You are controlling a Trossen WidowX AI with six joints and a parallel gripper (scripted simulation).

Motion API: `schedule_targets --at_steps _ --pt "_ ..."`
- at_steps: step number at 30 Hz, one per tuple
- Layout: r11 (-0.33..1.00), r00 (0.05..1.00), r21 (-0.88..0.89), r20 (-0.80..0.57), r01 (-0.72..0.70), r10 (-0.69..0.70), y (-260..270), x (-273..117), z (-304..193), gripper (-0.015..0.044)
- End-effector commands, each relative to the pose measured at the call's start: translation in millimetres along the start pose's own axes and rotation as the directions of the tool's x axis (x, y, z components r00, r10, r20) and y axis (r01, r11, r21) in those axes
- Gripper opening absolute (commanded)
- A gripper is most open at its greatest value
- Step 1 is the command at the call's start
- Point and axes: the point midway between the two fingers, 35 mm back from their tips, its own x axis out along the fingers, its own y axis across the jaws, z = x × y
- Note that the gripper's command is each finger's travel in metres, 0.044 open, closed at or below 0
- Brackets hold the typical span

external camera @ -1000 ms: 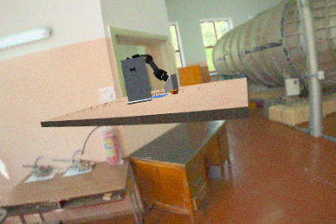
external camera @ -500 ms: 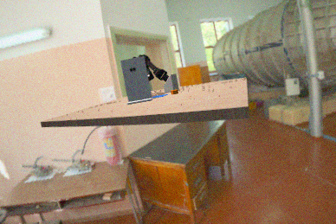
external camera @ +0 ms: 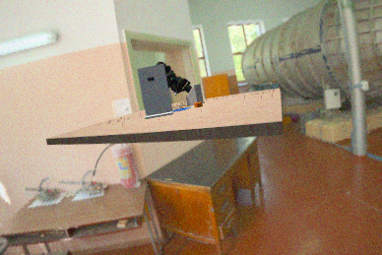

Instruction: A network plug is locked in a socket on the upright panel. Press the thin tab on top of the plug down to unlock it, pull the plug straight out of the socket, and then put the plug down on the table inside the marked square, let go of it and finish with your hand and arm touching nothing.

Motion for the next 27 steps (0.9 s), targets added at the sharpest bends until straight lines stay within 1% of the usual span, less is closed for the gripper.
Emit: schedule_targets --at_steps 1,9,18,27 --pt "0.999 0.997 0.022 0.064 0.037 -0.039 -13 4 -3 0.0000" --pt "0.995 0.973 0.063 0.215 0.076 -0.088 -36 6 -5 0.0000" --pt "0.995 0.917 0.089 0.389 0.055 -0.085 -57 2 -2 0.0000" --pt "0.995 0.912 0.090 0.401 0.051 -0.083 -60 4 -1 0.0000"
